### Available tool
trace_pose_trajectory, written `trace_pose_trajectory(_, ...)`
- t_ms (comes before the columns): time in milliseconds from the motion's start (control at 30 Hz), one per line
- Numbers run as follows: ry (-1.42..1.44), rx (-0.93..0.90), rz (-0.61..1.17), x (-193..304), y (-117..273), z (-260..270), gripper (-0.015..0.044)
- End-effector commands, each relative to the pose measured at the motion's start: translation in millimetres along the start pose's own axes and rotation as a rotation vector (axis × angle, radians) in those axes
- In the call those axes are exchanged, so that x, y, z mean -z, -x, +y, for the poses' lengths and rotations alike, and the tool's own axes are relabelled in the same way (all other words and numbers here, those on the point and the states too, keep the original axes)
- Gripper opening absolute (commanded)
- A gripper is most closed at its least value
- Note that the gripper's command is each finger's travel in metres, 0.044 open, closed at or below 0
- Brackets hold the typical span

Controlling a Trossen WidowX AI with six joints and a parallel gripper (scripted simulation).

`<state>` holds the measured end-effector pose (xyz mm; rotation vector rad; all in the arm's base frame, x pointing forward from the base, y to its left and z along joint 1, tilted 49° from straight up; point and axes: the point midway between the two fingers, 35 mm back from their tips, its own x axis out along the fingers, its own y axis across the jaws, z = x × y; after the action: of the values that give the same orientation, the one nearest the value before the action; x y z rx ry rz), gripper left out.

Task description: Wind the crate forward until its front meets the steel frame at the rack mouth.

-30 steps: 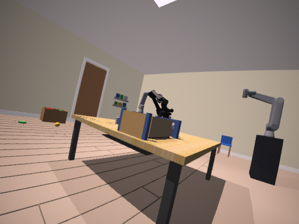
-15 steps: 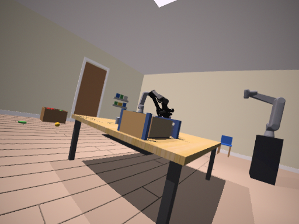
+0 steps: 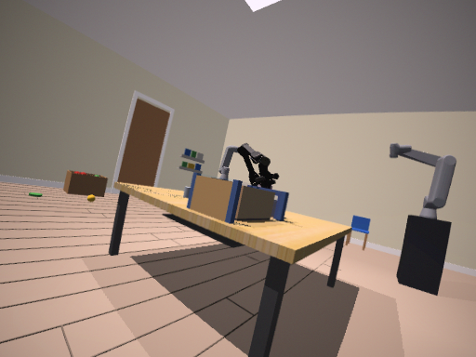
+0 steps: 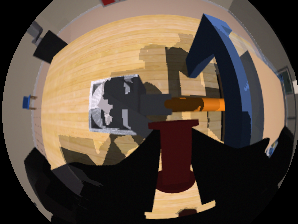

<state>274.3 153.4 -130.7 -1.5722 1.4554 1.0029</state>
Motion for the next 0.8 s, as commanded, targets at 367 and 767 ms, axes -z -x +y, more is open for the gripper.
trace_pose_trajectory(367, -0.007, 0.015, -0.013, -26, -12, -13, 0.0)
trace_pose_trajectory(767, -0.007, 0.016, -0.014, -43, -20, -16, 0.0)
